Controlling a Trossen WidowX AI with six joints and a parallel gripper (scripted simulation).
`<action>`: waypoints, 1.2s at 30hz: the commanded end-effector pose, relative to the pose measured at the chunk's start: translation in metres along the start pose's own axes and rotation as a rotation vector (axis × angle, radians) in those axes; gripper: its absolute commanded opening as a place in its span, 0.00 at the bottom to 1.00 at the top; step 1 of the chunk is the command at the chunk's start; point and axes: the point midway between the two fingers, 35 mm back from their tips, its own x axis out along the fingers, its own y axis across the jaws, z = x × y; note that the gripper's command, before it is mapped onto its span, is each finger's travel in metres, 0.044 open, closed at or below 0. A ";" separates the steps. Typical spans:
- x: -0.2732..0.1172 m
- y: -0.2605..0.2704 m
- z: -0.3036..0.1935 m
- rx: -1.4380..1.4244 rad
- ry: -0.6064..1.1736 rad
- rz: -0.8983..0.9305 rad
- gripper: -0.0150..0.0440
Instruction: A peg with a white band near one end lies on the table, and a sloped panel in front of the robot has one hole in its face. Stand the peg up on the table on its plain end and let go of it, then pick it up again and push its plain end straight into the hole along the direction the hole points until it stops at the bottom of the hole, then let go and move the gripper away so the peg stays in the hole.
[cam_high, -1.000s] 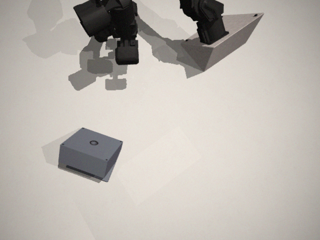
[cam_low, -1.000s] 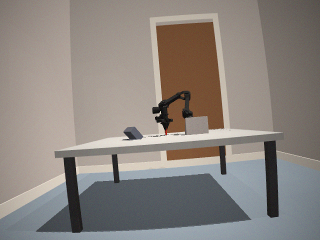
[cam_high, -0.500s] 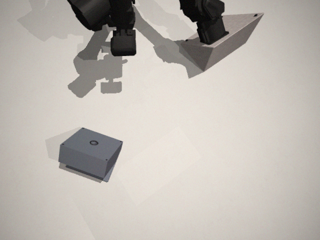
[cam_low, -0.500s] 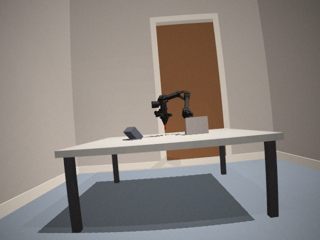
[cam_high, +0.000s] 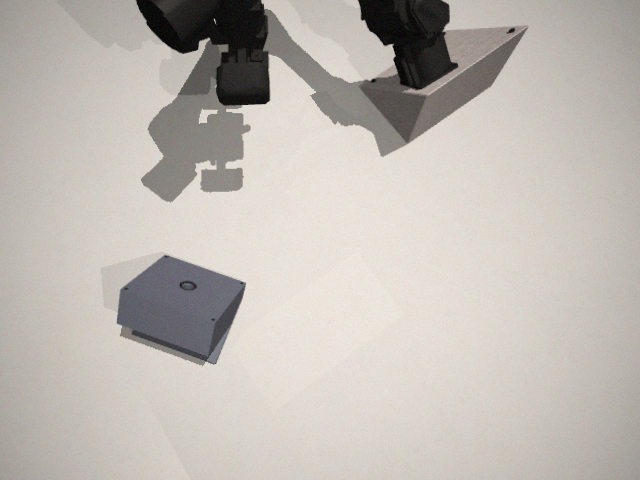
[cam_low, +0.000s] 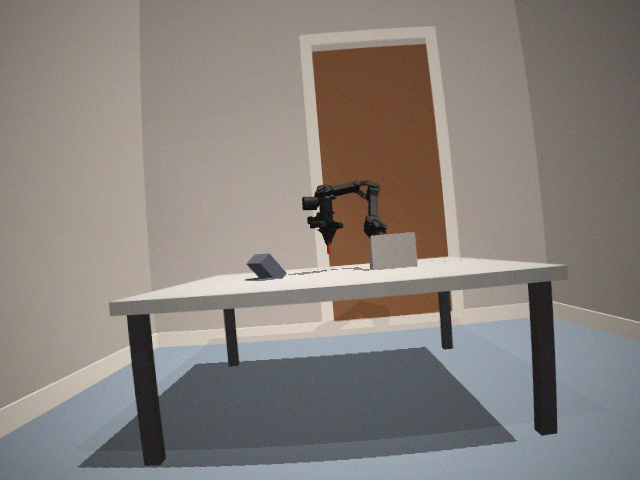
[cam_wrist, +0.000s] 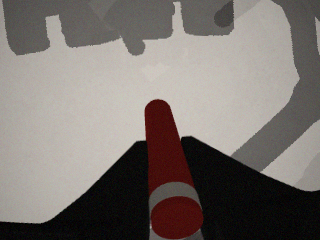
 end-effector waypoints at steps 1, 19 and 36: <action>0.002 0.008 0.000 -0.015 0.002 0.027 0.25; 0.009 0.039 0.004 -0.059 -0.017 0.144 0.25; 0.013 0.067 0.009 -0.106 -0.054 0.255 0.25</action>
